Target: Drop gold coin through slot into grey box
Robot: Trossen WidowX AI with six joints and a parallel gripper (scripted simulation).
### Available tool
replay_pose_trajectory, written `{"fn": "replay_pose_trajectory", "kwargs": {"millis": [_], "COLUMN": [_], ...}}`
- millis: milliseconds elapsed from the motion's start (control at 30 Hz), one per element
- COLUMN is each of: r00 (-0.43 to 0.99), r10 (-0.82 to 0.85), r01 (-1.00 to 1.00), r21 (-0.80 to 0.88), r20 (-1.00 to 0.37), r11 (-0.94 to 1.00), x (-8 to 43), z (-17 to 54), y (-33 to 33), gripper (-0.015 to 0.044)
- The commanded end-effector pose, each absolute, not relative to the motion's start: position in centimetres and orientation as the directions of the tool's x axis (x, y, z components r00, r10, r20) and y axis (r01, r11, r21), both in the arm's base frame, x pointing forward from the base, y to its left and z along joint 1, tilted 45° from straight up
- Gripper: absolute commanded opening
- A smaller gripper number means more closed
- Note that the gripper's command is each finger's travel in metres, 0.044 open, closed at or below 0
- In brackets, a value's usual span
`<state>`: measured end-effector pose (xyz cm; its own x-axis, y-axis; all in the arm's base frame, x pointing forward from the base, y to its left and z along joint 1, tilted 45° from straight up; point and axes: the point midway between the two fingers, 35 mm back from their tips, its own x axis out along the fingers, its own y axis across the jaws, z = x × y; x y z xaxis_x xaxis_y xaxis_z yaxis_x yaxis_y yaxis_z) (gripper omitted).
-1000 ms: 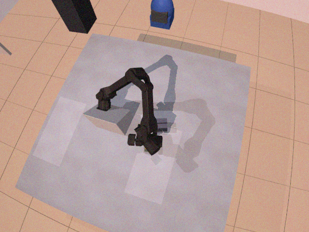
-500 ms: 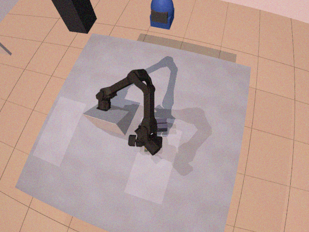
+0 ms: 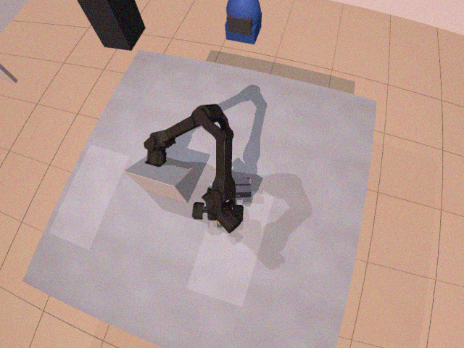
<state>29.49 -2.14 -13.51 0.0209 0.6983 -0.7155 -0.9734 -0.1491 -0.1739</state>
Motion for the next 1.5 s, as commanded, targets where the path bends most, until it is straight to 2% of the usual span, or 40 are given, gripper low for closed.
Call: {"fn": "replay_pose_trajectory", "kwargs": {"millis": [0,1467], "r00": [0.023,0.022], "r10": [0.701,0.698], "r01": [-0.974,-0.979], "r21": [-0.173,-0.156], "r20": [-0.713,-0.716], "r11": [-0.144,-0.129], "x": [29.5,29.3], "z": [-13.5,-6.7], "y": [-2.1,-8.8], "gripper": [0.0,0.0]}}
